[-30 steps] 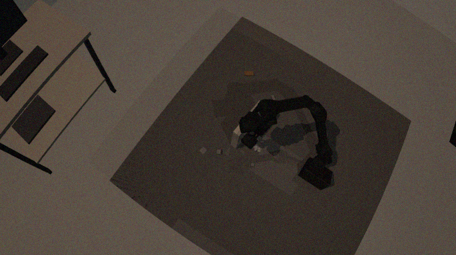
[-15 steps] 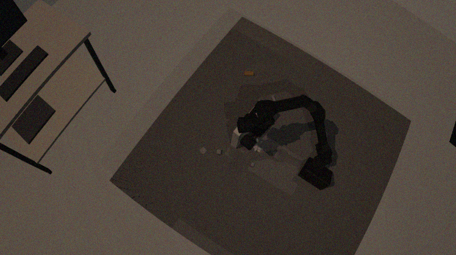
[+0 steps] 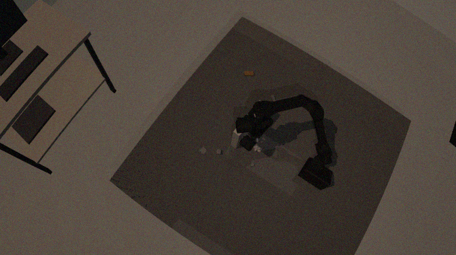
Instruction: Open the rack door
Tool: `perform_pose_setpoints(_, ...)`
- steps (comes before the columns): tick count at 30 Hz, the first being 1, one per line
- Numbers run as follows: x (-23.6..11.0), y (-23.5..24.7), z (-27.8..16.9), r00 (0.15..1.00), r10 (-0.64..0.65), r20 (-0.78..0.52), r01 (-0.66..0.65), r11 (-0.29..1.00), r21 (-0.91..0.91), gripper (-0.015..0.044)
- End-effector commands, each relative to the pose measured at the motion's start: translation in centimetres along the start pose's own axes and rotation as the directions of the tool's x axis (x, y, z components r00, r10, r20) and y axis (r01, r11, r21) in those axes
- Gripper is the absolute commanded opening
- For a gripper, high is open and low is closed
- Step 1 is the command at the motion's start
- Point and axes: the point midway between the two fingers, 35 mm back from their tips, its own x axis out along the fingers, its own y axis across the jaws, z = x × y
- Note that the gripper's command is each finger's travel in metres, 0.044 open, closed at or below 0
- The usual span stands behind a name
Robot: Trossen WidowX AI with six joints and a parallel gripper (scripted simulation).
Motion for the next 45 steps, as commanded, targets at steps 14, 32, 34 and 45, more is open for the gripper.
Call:
perform_pose_setpoints(14,0.49,0.10,-0.19,1.000,-0.004,-0.012,0.004,1.000,-0.009,0.0046)
perform_pose_setpoints(32,0.49,0.10,-0.19,1.000,-0.004,-0.012,-0.003,0.865,-0.501,0.0025)
perform_pose_setpoints(34,0.49,0.10,-0.19,1.000,-0.004,-0.012,-0.004,0.812,-0.584,0.0025)
perform_pose_setpoints(45,0.49,0.10,-0.19,1.000,-0.004,-0.012,-0.010,0.394,-0.919,0.0025)
